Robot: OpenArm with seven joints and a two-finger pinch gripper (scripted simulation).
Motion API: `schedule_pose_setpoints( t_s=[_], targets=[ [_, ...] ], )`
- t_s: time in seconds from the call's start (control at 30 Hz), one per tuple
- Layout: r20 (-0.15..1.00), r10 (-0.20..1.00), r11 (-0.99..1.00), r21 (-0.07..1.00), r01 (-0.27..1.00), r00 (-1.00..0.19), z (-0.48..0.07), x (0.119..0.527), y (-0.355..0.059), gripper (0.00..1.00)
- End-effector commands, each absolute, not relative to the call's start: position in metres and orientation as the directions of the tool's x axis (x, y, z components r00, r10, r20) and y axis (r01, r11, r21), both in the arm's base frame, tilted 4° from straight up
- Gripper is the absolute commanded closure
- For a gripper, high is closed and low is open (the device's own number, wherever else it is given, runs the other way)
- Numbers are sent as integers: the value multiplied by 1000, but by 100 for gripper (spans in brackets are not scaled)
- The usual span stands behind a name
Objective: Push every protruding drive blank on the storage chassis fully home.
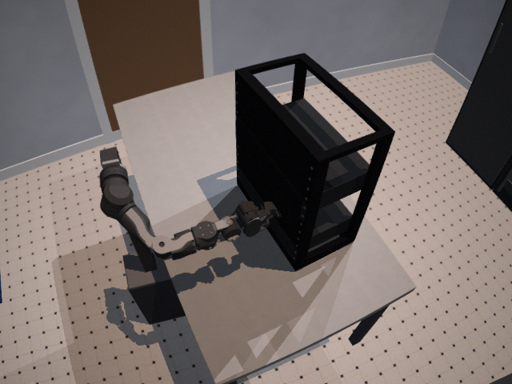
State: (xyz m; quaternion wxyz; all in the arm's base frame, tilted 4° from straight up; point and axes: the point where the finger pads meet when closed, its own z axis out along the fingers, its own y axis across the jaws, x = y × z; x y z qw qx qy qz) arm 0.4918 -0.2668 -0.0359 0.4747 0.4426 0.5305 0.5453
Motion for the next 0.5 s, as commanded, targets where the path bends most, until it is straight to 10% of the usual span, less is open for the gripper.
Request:
schedule_pose_setpoints(
  t_s=[0.0, 0.47],
  targets=[
    [-24, 986, 16, 999, -51, -164, -33, 494, -265, 100],
    [-25, 986, 17, 998, -52, -165, -32, 500, -263, 100]
  ],
)
